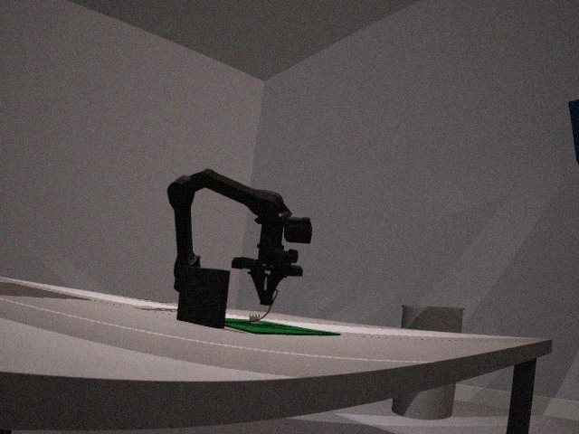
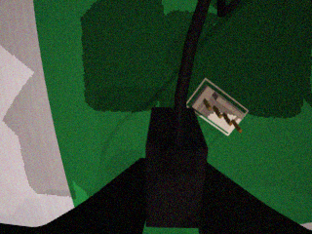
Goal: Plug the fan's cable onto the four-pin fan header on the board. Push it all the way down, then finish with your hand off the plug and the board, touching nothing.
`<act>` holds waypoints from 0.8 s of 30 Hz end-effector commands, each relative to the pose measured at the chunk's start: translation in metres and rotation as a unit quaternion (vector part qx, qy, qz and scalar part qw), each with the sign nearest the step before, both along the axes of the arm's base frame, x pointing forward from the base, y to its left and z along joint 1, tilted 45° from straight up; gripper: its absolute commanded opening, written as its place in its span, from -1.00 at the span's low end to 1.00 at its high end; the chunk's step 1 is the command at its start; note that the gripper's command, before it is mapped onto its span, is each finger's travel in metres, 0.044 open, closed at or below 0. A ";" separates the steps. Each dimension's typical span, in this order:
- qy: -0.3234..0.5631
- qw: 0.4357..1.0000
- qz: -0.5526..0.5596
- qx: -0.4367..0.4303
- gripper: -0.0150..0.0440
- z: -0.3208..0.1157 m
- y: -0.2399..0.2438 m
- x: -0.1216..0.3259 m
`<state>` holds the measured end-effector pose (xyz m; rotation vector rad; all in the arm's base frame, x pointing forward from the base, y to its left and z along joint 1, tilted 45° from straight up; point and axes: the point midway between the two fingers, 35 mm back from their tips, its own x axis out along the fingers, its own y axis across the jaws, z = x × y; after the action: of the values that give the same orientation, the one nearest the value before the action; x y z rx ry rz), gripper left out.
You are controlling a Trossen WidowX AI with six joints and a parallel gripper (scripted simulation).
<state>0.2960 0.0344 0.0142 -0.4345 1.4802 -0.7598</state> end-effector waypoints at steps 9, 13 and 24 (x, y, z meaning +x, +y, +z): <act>0.133 0.981 0.139 0.012 -0.49 0.009 -0.010 0.001; 0.179 0.966 0.187 0.017 -0.49 0.012 -0.013 0.002; 0.294 0.904 0.308 0.029 -0.49 0.019 -0.022 0.002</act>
<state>0.2984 0.0157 0.0307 -1.0416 1.7519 -0.1184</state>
